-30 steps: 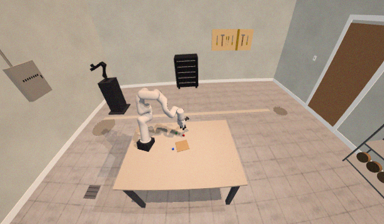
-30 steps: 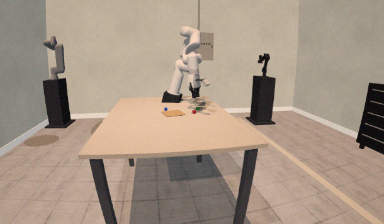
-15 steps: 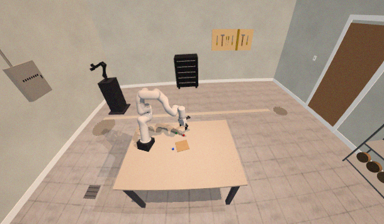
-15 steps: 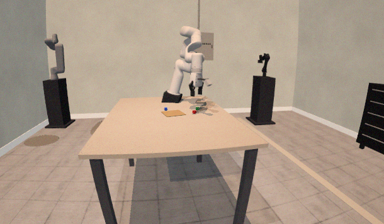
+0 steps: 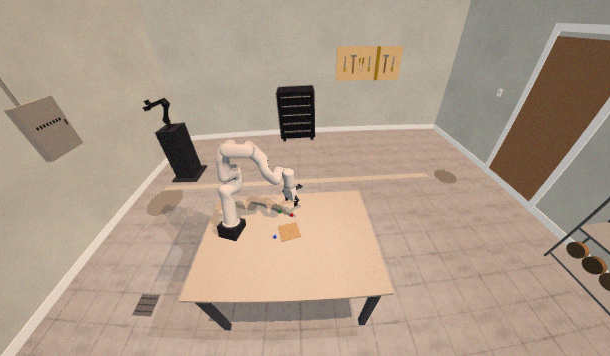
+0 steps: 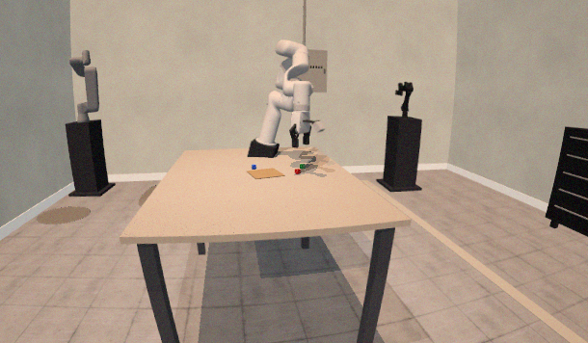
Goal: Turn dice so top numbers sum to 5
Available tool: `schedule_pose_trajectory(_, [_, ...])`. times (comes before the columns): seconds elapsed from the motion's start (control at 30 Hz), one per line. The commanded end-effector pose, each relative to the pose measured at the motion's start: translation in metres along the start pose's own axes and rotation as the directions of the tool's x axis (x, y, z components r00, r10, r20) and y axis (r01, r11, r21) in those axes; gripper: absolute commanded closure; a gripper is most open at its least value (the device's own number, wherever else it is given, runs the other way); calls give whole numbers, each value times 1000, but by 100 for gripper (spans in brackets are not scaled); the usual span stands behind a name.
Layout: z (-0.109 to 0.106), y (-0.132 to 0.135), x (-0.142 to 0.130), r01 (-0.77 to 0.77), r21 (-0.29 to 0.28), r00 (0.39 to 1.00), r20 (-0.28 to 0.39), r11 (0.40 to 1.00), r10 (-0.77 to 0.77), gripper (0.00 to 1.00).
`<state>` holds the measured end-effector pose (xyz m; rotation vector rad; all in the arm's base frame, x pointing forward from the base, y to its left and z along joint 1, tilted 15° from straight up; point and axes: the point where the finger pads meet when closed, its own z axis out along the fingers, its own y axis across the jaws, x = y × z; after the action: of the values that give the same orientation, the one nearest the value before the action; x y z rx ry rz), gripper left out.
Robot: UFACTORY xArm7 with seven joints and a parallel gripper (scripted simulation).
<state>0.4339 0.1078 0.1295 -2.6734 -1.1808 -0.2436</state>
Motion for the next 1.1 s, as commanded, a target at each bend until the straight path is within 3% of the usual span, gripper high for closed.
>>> schedule_pose_trajectory(0.0, [-1, 1, 1, 45, -3, 999, -3, 999, -45, 0])
schedule_pose_trajectory(0.3, [0, 1, 1, 205, -2, 979, -5, 979, -205, 0])
schedule_pose_trajectory(0.6, [3, 1, 1, 498, -3, 867, -8, 867, -498, 0])
schedule_pose_trajectory(0.7, [3, 1, 1, 508, -3, 862, -8, 862, -508, 0])
schedule_pose_trajectory(0.8, [4, 0, 0, 634, -5, 773, -9, 773, -634, 0])
schedule_pose_trajectory(1.03, [6, 0, 0, 766, -6, 642, -9, 642, -767, 0])
schedule_pose_trajectory(1.07, [7, 0, 0, 803, -7, 596, -10, 596, -803, 0])
